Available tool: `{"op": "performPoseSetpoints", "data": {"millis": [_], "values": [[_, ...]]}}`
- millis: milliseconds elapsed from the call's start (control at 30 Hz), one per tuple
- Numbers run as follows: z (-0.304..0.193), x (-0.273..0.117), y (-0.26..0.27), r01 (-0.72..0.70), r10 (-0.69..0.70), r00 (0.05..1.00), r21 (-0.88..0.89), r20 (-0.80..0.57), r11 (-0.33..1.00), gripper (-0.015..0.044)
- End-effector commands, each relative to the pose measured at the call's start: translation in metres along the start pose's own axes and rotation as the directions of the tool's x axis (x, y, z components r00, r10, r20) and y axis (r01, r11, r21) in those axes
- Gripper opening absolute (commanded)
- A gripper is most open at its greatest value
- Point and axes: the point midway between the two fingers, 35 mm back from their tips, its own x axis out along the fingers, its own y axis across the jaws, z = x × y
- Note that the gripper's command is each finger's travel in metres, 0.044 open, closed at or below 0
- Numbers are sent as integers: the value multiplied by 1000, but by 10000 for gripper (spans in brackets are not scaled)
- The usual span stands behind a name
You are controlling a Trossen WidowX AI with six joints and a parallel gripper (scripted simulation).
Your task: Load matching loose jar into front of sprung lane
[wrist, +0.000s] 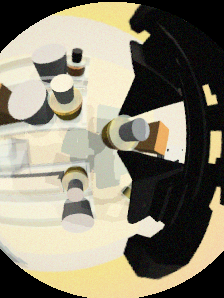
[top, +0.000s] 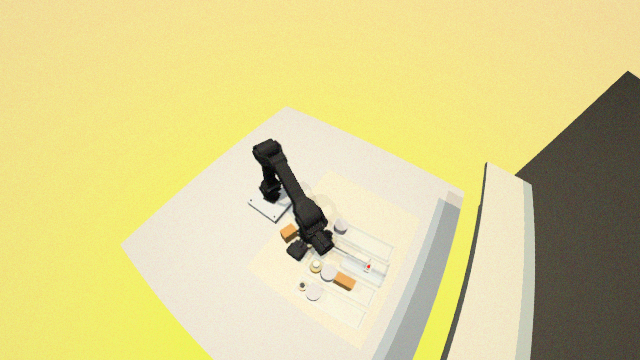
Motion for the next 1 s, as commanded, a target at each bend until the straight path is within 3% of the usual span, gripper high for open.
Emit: {"op": "performPoseSetpoints", "data": {"millis": [0,300,767,967], "values": [[2,-24,3,5,-5,1000,2,21,1000,0],[-2,-62,9,8,-8,1000,-5,29,1000,0],[10,-12,70,5,-3,1000,-68,30,998,0],[11,-6,73,5,-3,1000,-71,30,997,0]]}}
